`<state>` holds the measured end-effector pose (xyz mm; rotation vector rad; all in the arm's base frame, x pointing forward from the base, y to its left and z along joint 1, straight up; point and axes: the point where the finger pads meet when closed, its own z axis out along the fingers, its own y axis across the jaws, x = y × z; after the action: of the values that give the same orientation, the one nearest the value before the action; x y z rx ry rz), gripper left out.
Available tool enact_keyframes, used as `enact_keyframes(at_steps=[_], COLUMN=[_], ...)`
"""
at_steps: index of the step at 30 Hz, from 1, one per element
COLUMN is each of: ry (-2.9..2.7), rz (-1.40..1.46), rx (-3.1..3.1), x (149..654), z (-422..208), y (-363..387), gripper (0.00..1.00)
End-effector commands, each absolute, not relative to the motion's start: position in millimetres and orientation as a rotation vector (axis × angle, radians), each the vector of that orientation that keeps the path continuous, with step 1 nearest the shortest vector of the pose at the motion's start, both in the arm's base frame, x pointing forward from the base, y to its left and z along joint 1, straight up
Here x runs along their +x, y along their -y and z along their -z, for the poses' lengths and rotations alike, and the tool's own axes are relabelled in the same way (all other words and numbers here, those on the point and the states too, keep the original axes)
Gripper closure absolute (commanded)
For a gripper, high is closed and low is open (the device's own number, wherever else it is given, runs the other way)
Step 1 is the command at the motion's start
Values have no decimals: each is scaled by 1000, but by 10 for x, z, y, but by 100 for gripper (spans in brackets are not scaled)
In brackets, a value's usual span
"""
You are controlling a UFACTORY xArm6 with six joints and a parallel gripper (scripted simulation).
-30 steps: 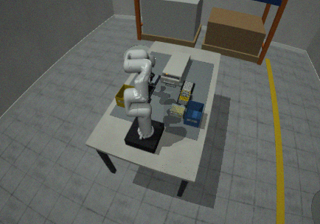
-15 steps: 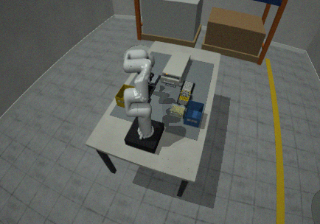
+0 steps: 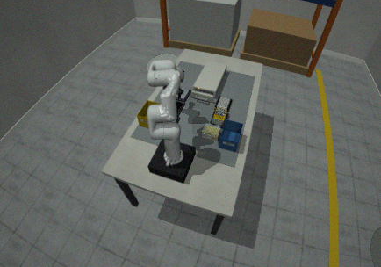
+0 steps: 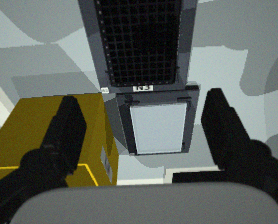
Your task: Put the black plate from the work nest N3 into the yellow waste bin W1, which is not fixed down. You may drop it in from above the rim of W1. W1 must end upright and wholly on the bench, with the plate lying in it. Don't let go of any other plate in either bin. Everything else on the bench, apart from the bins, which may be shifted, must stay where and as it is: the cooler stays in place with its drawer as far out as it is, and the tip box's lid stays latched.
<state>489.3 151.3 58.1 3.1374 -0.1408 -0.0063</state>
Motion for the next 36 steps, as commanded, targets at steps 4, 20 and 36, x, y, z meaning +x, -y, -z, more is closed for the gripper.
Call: enact_keyframes(at_steps=[4, 20, 36], ry=[141, 141, 141], rz=[-1, -1, -1], rx=[3139, 3139, 3139], x=[4909, 4908, 4908], z=[-525, -274, -24], y=[-1518, -1518, -1518], gripper=[0, 0, 0])
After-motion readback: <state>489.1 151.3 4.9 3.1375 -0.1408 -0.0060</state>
